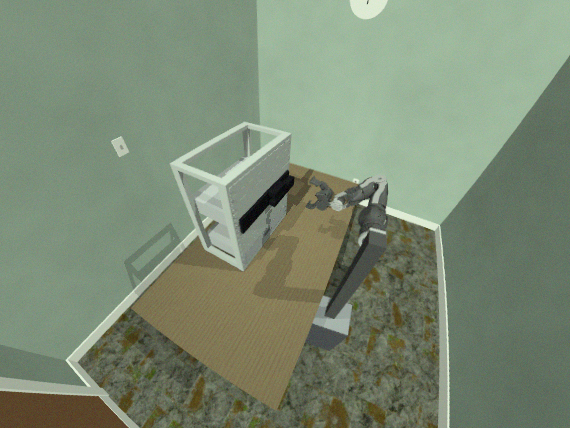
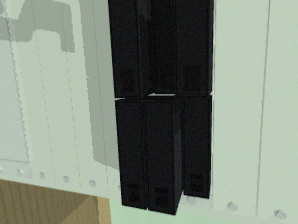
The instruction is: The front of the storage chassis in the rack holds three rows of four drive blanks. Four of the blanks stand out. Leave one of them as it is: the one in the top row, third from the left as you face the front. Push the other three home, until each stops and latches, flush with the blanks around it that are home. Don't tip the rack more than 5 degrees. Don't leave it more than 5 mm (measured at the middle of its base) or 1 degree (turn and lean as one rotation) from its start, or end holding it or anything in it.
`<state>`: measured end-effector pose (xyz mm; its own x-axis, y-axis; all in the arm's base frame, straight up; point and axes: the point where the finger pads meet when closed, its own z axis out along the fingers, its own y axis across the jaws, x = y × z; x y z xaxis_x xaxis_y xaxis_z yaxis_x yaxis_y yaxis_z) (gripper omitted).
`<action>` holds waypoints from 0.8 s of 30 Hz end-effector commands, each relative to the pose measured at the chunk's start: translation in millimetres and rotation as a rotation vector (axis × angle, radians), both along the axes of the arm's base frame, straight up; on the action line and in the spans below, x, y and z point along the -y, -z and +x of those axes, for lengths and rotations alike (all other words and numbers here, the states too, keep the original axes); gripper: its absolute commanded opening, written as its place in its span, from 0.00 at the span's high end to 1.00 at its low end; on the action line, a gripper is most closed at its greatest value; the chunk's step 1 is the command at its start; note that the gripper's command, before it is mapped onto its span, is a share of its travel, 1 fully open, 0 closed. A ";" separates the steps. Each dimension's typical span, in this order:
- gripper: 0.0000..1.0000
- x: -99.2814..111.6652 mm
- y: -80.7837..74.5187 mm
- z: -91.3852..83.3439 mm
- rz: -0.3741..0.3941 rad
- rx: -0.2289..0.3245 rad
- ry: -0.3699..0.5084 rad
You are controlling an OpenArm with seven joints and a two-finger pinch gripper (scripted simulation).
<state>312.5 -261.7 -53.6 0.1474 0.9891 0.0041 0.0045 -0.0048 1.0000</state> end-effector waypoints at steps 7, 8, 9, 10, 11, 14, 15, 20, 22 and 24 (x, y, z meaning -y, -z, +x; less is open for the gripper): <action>0.00 0.1 -2.5 0.5 -0.004 0.006 0.001; 0.00 0.1 -2.5 0.5 -0.004 0.006 0.001; 0.00 0.1 -2.5 0.5 -0.004 0.006 0.001; 0.00 0.1 -2.5 0.5 -0.004 0.006 0.001; 0.00 0.1 -2.5 0.5 -0.004 0.006 0.001; 0.00 0.1 -2.5 0.5 -0.004 0.006 0.001; 0.00 0.1 -2.5 0.5 -0.004 0.006 0.001; 0.00 0.1 -2.5 0.5 -0.004 0.006 0.001; 0.00 0.1 -2.5 0.5 -0.004 0.006 0.001; 1.00 0.1 -2.5 0.5 -0.004 0.006 0.001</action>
